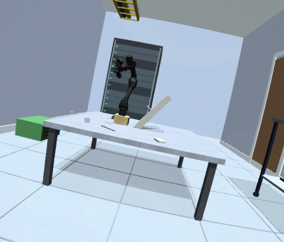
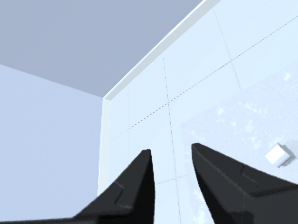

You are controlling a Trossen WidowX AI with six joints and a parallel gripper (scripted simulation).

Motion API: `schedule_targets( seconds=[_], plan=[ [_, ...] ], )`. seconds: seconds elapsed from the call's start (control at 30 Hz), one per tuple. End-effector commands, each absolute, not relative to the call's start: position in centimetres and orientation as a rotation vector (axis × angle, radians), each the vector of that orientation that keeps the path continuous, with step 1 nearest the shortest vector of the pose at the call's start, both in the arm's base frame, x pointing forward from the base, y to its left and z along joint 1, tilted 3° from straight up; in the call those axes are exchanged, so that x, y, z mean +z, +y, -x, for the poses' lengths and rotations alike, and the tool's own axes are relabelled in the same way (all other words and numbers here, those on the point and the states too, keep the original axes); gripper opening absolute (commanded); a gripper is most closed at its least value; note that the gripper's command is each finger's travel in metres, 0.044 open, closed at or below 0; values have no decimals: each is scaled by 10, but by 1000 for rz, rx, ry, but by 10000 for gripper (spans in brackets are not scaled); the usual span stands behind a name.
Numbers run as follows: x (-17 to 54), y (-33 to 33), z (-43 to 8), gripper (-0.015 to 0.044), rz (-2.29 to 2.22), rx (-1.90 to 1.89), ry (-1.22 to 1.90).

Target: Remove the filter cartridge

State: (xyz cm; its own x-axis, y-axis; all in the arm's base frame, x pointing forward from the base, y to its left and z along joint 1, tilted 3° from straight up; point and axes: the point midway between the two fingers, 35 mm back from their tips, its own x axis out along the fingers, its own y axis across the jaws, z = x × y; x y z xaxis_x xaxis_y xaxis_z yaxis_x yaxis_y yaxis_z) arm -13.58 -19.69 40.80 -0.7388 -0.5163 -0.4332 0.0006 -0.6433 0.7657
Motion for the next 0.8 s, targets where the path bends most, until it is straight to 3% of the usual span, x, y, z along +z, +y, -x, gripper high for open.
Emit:
schedule_targets(
  seconds=[0.0,0.37,0.77],
  plan=[
    [393,-225,88,96,-966,-2255,-723],
    [354,-238,-69,96,-690,-1565,133],
    [310,-138,-210,96,-72,-646,567]
  ],
)
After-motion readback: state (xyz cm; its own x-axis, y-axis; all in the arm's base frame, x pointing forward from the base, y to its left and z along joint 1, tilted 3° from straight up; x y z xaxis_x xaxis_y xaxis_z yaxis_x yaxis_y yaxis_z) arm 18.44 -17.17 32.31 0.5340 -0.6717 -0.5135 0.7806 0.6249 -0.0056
